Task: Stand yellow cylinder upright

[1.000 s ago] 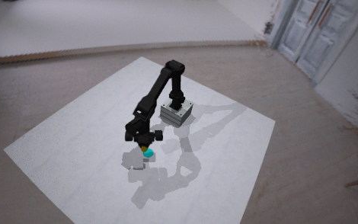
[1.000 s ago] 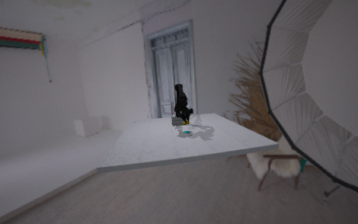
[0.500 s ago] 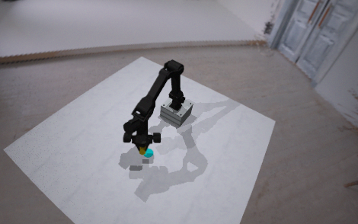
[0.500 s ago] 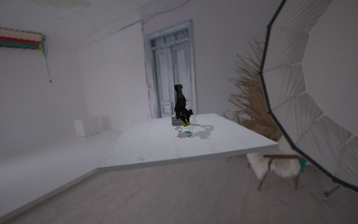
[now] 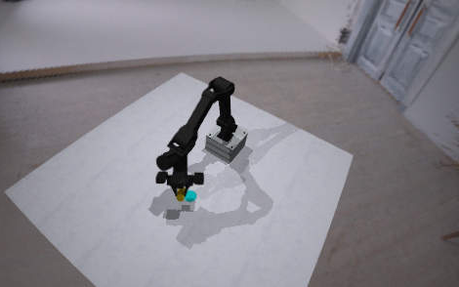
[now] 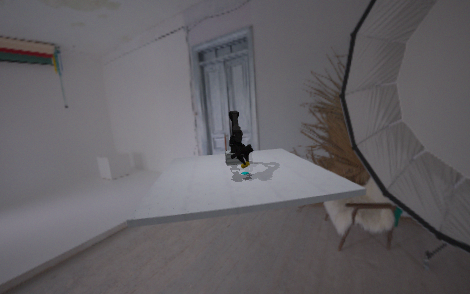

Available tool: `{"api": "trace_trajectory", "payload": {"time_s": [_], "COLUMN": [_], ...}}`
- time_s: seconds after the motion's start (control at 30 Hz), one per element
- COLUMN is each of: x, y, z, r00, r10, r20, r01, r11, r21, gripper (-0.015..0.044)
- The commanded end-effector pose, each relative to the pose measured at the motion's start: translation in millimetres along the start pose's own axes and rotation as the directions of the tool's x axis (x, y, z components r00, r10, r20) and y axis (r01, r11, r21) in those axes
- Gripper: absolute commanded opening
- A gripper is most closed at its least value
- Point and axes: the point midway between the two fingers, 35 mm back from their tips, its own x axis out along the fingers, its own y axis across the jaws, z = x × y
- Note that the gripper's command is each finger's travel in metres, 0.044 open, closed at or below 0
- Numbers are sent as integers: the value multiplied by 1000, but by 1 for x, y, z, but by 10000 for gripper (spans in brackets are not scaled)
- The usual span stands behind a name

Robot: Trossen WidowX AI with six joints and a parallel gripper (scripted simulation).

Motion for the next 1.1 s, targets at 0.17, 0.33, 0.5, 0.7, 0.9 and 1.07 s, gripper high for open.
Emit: {"api": "trace_trajectory", "payload": {"time_s": [0.17,0.33,0.5,0.7,0.9,1.07], "x": [5,7,9,11,12,13], "y": [-4,-6,-9,-11,-13,-15], "z": [0,1,1,1,1,1], "r00": [998,995,991,985,977,969], "r10": [7,7,8,9,10,10], "r20": [64,98,133,173,213,245], "r01": [-8,-11,-13,-17,-22,-26], "r11": [1000,999,999,999,998,998], "r21": [23,32,40,48,55,59], "gripper": [105,105,105,105,105,105]}}
